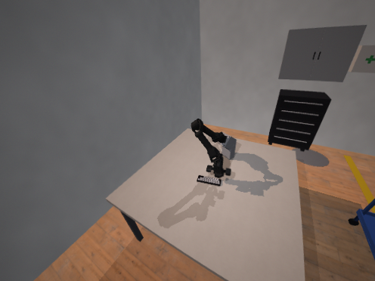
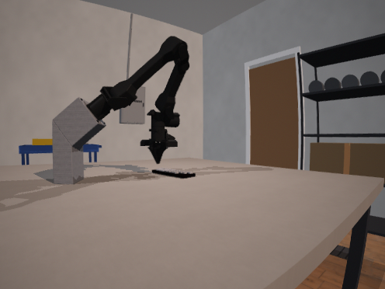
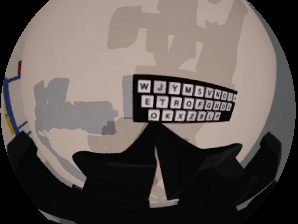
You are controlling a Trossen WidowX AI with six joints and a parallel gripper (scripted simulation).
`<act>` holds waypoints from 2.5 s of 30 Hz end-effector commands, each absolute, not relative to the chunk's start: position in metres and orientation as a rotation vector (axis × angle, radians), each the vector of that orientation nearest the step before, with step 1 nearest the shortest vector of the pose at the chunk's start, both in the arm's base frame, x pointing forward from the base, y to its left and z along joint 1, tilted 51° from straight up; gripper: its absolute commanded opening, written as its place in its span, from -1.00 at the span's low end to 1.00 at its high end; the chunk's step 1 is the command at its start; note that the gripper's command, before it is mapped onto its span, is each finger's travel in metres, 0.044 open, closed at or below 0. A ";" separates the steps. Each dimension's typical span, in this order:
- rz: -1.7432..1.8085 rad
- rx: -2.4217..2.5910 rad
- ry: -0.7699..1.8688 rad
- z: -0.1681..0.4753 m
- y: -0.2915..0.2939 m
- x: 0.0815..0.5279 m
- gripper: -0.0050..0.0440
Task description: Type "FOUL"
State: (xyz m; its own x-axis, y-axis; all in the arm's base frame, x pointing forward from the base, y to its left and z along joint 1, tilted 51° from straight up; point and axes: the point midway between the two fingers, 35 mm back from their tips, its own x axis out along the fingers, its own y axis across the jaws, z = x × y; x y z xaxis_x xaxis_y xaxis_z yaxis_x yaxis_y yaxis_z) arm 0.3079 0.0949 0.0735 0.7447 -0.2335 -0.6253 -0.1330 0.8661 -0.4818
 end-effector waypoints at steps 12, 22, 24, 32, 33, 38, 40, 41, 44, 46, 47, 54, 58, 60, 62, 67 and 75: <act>-0.058 -0.519 0.761 0.114 0.041 0.327 -0.80; -0.063 -0.530 0.738 0.156 -0.016 0.332 -0.80; -0.064 -0.531 0.737 0.157 -0.017 0.332 -0.80; -0.064 -0.530 0.738 0.148 -0.020 0.342 -0.80; -0.064 -0.530 0.737 0.147 -0.020 0.343 -0.80; -0.064 -0.530 0.737 0.147 -0.020 0.343 -0.80; -0.064 -0.530 0.738 0.146 -0.021 0.344 -0.80; -0.064 -0.530 0.738 0.146 -0.021 0.345 -0.80; -0.064 -0.530 0.738 0.143 -0.022 0.348 -0.80; -0.064 -0.530 0.738 0.141 -0.022 0.350 -0.80; -0.064 -0.530 0.738 0.140 -0.023 0.351 -0.80; -0.064 -0.530 0.737 0.136 -0.024 0.356 -0.80; -0.064 -0.530 0.737 0.136 -0.025 0.357 -0.80; -0.064 -0.530 0.737 0.136 -0.025 0.357 -0.80; -0.064 -0.530 0.737 0.136 -0.025 0.357 -0.80; -0.064 -0.530 0.737 0.136 -0.025 0.357 -0.80; -0.064 -0.530 0.737 0.136 -0.025 0.357 -0.80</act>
